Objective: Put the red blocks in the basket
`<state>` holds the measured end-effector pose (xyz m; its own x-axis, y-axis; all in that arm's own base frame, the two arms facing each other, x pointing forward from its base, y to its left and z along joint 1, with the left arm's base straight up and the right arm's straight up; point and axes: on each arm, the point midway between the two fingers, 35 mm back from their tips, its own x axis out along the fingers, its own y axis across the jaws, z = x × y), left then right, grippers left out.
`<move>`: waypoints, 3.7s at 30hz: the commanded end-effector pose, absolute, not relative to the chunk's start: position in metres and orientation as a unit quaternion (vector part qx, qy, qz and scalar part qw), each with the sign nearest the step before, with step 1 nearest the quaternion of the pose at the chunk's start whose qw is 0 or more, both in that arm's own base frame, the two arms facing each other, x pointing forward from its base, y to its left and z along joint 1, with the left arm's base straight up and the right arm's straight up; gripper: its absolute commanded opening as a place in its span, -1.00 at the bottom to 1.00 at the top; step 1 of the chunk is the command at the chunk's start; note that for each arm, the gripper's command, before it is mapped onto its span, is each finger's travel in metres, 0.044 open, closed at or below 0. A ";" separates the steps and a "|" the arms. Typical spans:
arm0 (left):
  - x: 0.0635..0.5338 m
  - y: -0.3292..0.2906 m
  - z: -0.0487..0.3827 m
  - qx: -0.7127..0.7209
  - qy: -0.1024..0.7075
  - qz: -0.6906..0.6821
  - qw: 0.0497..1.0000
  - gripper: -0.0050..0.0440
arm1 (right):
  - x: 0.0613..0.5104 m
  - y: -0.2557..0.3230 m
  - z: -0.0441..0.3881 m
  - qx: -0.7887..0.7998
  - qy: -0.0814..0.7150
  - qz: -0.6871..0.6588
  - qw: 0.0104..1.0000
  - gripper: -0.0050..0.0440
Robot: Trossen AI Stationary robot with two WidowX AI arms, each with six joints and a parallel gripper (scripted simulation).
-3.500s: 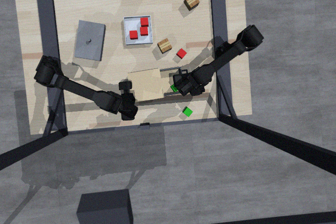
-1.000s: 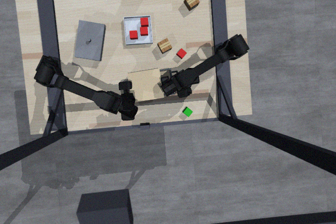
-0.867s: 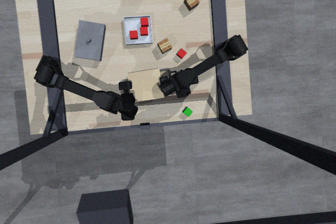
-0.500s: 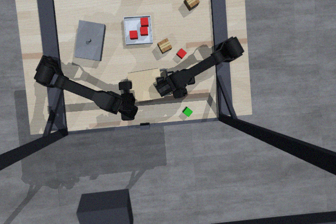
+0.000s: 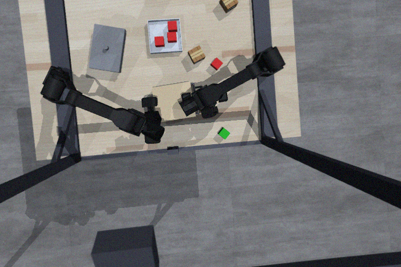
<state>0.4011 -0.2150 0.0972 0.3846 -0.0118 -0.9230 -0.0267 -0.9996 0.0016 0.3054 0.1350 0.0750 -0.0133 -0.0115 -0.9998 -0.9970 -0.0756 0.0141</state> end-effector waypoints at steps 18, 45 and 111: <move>0.416 -0.215 0.108 -0.844 0.011 0.536 -0.003 -1.00 | 0.334 0.139 0.096 -0.527 0.464 0.507 0.500 -0.44; 0.414 -0.214 0.105 -0.842 0.011 0.540 -0.002 -1.00 | 0.333 0.139 0.122 -0.527 0.464 0.507 0.500 -0.44; 0.412 -0.214 0.158 -0.851 0.018 0.525 -0.010 -1.00 | 0.327 0.137 0.152 -0.524 0.469 0.510 0.495 -0.44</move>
<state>0.4081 -0.2140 0.1282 0.3983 -0.0154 -0.9171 -0.0176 -0.9998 0.0091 0.3258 0.1372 0.1371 -0.0044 -0.0066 -1.0000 -0.9972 -0.0749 0.0049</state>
